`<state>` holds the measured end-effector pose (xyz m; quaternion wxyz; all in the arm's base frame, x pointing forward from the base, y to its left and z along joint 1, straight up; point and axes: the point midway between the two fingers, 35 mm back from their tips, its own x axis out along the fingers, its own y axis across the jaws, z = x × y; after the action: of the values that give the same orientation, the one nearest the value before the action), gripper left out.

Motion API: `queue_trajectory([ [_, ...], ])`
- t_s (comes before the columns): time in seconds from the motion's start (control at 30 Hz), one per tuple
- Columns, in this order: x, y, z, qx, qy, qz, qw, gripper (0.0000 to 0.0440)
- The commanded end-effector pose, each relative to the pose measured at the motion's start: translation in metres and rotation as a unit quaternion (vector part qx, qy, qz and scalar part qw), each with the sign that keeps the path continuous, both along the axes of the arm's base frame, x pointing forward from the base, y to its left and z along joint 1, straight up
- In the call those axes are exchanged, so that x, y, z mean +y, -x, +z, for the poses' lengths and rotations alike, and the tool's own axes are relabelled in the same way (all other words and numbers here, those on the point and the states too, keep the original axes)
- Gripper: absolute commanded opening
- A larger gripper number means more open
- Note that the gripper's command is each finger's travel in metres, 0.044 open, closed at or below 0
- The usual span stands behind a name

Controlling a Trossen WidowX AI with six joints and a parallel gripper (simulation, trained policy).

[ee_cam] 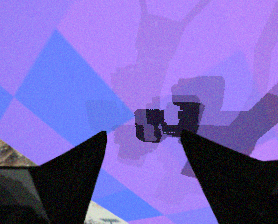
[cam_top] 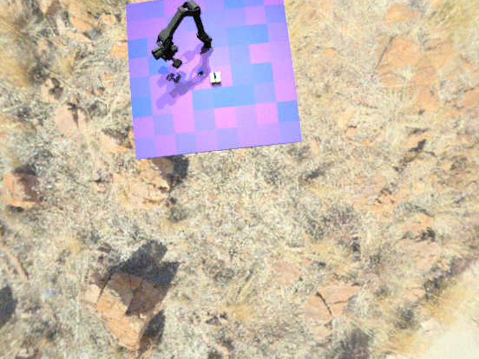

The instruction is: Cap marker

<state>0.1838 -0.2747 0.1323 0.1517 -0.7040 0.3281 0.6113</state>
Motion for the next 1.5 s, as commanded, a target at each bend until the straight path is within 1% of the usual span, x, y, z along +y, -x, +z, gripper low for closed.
queue_trajectory([
  [0.0,0.004,-0.007,-0.001,-0.003,-0.006,0.002,1.000,0.0321],
  [0.7,0.043,-0.047,-0.006,-0.006,-0.046,0.030,0.998,0.0321],
  [1.47,0.099,-0.071,-0.011,0.007,-0.104,0.057,0.993,0.0320],
])
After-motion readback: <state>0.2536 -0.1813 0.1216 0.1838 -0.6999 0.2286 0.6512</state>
